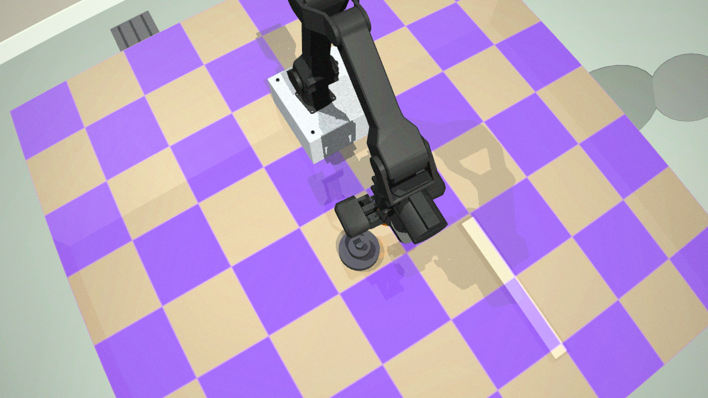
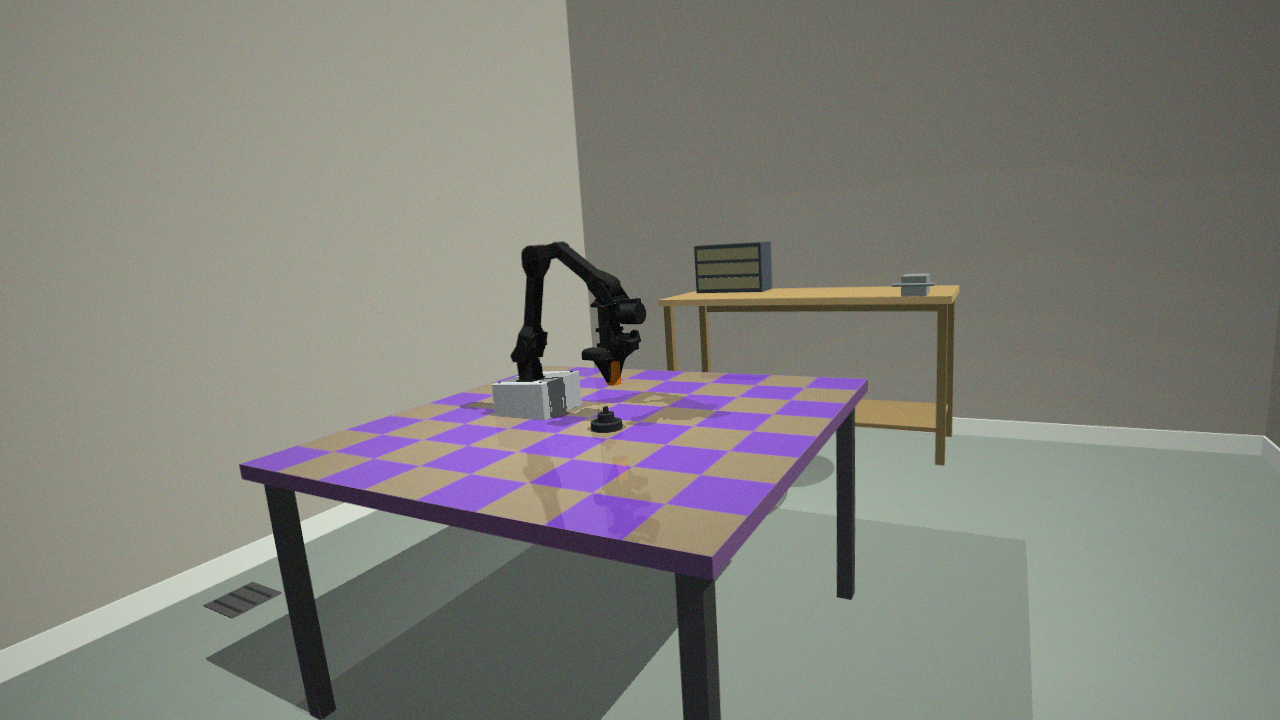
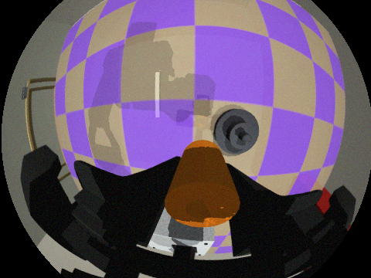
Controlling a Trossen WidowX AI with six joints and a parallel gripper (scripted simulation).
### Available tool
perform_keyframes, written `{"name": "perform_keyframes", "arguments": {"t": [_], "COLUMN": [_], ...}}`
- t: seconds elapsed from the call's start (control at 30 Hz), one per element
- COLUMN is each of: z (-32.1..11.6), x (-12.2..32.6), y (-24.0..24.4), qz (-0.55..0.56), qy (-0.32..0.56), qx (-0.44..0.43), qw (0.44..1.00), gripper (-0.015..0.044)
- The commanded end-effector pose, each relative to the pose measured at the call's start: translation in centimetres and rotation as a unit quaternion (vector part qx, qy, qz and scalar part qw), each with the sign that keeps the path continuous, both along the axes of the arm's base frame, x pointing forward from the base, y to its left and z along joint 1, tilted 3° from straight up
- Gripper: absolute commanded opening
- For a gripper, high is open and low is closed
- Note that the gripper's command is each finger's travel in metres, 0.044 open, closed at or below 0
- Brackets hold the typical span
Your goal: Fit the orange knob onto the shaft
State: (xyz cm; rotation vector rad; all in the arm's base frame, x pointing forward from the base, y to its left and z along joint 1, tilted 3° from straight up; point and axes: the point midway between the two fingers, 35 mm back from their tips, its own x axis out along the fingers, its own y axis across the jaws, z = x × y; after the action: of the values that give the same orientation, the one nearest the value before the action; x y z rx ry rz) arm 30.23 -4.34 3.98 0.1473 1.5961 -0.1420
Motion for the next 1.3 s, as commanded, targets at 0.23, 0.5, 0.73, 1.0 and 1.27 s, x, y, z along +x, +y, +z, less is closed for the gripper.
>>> {"name": "perform_keyframes", "arguments": {"t": [0.23, 0.5, 0.73, 1.0, 1.27], "z": [-1.0, -1.9, -2.3, -4.7, -4.4], "x": [0.4, 0.3, 0.2, 0.1, 0.2], "y": [-3.4, -5.9, -6.7, -6.7, -6.8], "qz": [0.0, -0.001, -0.001, -0.001, -0.002], "qy": [-0.002, -0.002, -0.002, -0.001, -0.002], "qx": [-0.004, -0.004, -0.004, -0.004, -0.005], "qw": [1.0, 1.0, 1.0, 1.0, 1.0], "gripper": [0.0, 0.0, 0.0, 0.0, 0.0]}}
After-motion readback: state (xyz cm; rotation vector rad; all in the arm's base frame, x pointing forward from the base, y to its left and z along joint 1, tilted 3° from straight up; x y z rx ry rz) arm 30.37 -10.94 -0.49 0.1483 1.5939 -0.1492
